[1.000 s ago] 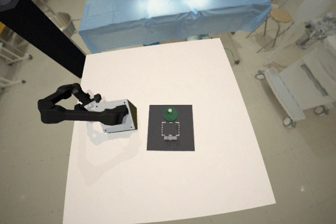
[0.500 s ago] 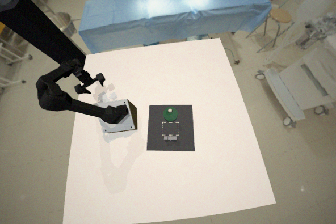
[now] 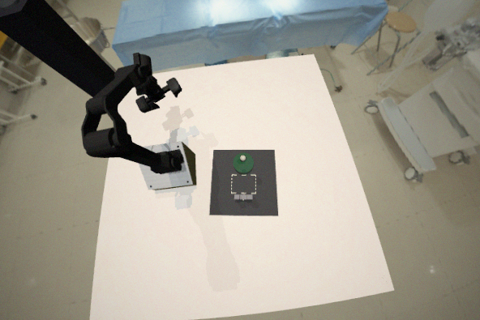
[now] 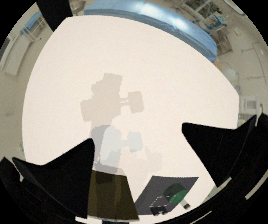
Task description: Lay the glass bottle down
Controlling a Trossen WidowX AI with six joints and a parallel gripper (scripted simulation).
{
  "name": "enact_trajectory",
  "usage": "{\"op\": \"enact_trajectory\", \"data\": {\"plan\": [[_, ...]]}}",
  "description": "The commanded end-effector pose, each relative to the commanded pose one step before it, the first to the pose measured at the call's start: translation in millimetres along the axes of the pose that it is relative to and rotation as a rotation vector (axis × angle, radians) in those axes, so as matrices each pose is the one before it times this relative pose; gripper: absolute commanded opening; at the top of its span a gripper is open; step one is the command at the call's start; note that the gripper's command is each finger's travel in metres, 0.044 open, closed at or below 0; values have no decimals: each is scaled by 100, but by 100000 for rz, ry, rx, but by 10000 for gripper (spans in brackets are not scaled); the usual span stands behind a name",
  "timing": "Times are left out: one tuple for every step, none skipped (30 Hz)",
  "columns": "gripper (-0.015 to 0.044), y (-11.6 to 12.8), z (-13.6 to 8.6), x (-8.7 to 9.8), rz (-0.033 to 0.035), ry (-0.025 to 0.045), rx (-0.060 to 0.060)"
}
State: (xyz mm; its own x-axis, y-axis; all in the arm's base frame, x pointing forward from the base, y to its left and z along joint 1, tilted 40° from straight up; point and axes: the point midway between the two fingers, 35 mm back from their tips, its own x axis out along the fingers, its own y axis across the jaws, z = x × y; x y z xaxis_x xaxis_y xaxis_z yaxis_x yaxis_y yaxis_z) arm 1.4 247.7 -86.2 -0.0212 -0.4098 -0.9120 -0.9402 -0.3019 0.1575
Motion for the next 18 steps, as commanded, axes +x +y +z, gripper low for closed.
{"op": "enact_trajectory", "data": {"plan": [[440, -6237, -3430, -1437, -11012, -2708, 5844], [440, -1499, -937, -128, -2630, 39, 1734], [440, -1266, -1009, -54, -1508, 149, 2176], [440, -1198, -1025, -13, -1450, 318, 2148], [440, -1313, -1019, 3, -2484, 690, 1703], [440, -1314, -1111, 50, -2509, 971, 1804], [440, -1277, -1177, 99, -2457, 1242, 1855], [440, -1229, -1234, 147, -2378, 1508, 1889], [440, -1175, -1288, 193, -2284, 1771, 1912], [440, -993, -1301, 211, -1619, 1774, 1845], [440, -969, -1385, 256, -1574, 2043, 1908], [440, -873, -1363, 283, -1405, 2157, 1825], [440, -957, -1432, 352, -1963, 2726, 1909], [440, -910, -1504, 403, -1846, 3042, 1938], [440, -840, -1543, 446, -1676, 3300, 1918], [440, -765, -1574, 487, -1489, 3541, 1884], [440, -689, -1601, 526, -1292, 3773, 1841], [440, -613, -1636, 560, -1086, 3978, 1781]]}}
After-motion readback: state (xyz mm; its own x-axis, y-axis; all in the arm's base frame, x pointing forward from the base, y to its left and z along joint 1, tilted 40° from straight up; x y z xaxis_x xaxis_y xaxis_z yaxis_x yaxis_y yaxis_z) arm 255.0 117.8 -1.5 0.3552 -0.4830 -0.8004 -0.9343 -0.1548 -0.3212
